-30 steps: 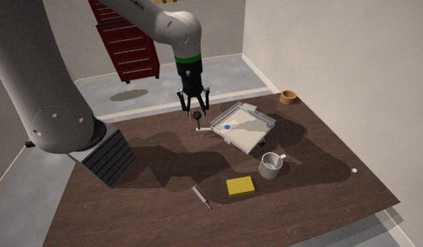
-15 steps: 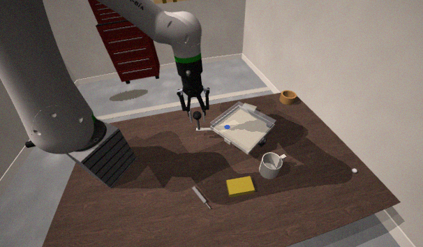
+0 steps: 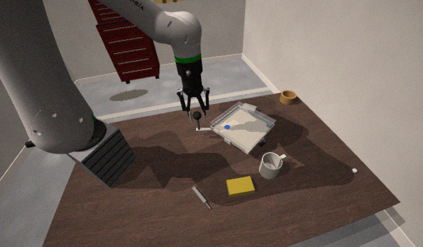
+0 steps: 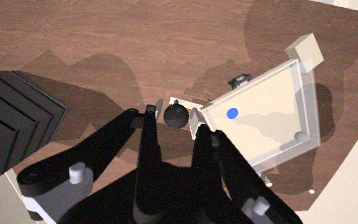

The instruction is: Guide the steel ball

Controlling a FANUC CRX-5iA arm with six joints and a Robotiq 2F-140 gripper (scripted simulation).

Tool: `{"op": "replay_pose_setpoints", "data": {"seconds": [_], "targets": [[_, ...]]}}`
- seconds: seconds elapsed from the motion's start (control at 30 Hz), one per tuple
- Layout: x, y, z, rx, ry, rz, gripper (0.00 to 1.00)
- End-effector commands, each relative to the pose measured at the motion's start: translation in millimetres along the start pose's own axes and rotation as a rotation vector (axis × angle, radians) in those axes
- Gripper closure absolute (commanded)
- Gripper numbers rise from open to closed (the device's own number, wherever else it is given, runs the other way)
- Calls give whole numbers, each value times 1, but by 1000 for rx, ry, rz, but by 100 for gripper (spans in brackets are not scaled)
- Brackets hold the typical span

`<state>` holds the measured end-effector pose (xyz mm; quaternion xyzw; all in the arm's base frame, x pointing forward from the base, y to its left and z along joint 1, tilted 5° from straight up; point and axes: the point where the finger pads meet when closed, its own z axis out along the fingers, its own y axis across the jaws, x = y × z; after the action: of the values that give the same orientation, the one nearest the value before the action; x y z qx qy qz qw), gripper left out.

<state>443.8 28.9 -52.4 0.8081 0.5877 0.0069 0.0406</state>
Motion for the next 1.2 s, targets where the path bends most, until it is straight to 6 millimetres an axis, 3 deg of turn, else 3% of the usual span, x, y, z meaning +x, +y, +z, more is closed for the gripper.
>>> {"op": "replay_pose_setpoints", "data": {"seconds": [0.0,0.1,0.13,1.17], "targets": [[0,0,0,0,0,0,58],[0,0,0,0,0,0,58],[0,0,0,0,0,0,90],[0,0,0,0,0,0,90]]}}
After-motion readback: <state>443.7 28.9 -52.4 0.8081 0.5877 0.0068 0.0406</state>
